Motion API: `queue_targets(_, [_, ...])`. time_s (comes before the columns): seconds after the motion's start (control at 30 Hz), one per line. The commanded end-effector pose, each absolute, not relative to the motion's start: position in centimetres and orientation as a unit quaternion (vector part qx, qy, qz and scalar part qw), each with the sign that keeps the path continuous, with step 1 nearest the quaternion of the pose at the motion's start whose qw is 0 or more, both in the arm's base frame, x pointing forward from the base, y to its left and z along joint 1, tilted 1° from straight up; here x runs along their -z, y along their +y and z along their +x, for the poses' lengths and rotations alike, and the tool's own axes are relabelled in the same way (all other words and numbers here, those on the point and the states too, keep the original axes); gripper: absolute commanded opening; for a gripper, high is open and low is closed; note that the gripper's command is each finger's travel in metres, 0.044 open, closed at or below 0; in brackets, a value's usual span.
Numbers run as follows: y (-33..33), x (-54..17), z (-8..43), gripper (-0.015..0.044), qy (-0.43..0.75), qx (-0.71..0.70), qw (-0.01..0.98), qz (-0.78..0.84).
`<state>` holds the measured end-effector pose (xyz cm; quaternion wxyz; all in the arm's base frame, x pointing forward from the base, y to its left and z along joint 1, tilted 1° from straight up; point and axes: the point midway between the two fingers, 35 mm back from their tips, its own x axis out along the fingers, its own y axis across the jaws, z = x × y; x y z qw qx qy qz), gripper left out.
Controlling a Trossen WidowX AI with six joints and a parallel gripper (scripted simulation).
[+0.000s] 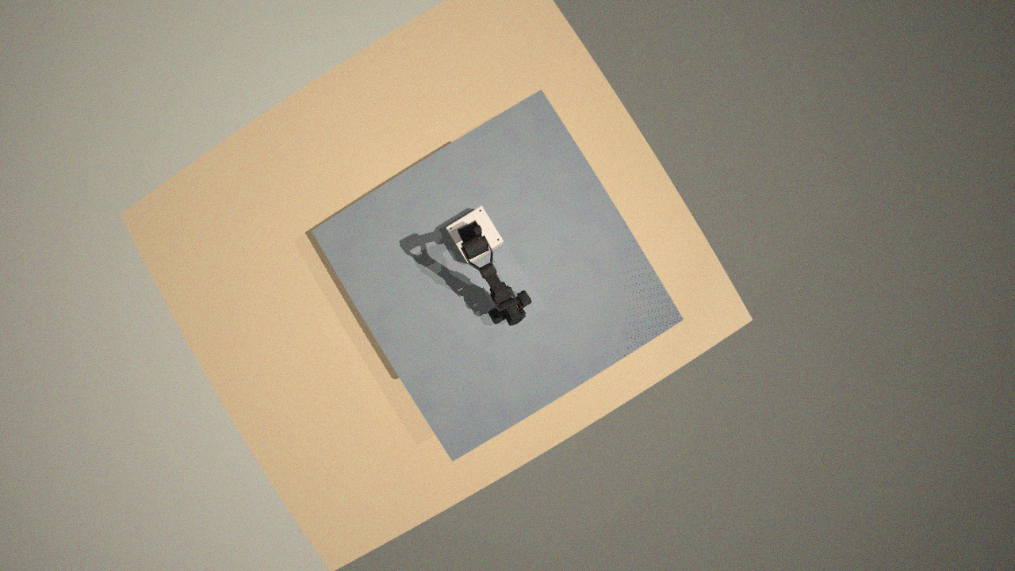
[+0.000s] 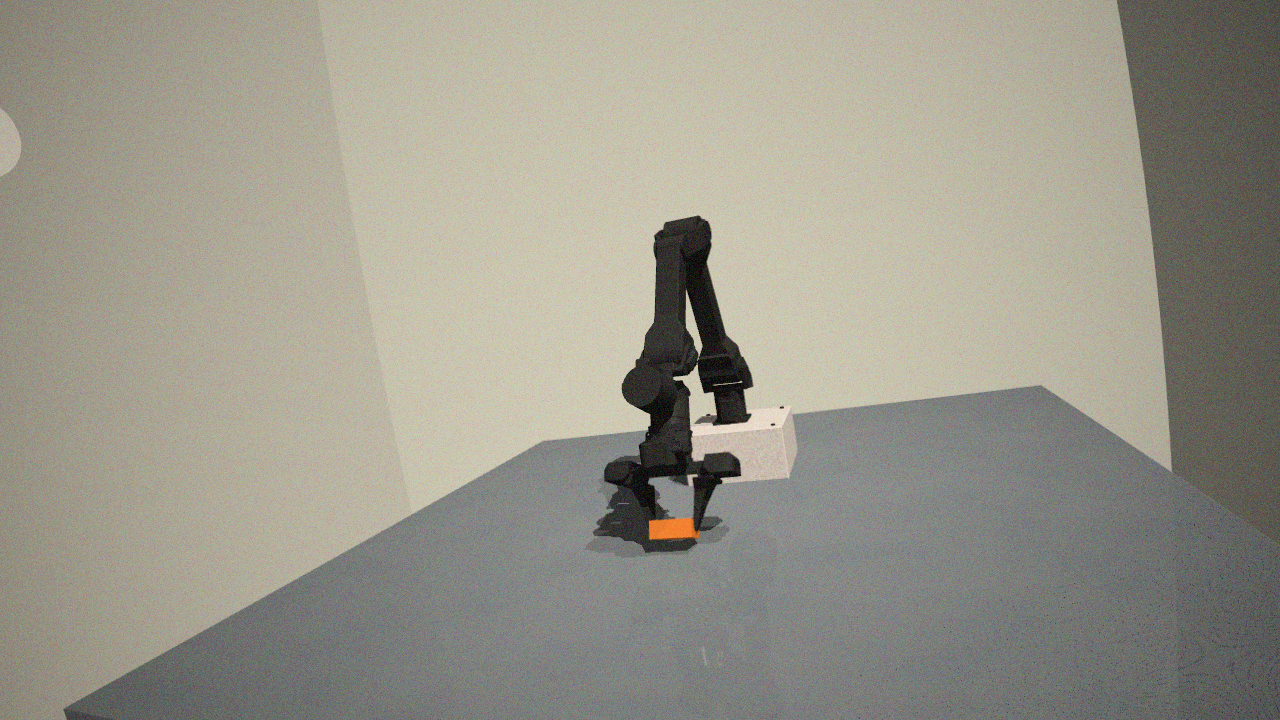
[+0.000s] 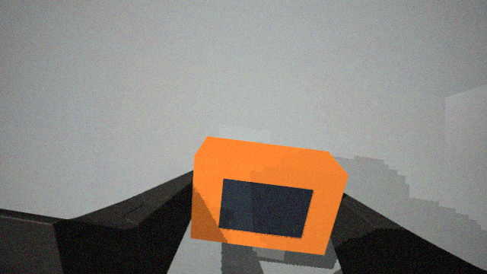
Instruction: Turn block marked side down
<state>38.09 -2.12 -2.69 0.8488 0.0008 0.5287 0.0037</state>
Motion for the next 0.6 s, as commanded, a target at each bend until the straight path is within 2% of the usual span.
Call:
queue_targets(0.0, [-2.07,2.19,37.99,0.0,0.496,-0.004,0.868,0.002])
queue_targets(0.57, [-2.09,2.85,38.22,0.0,0.43,-0.004,0.903,0.002])
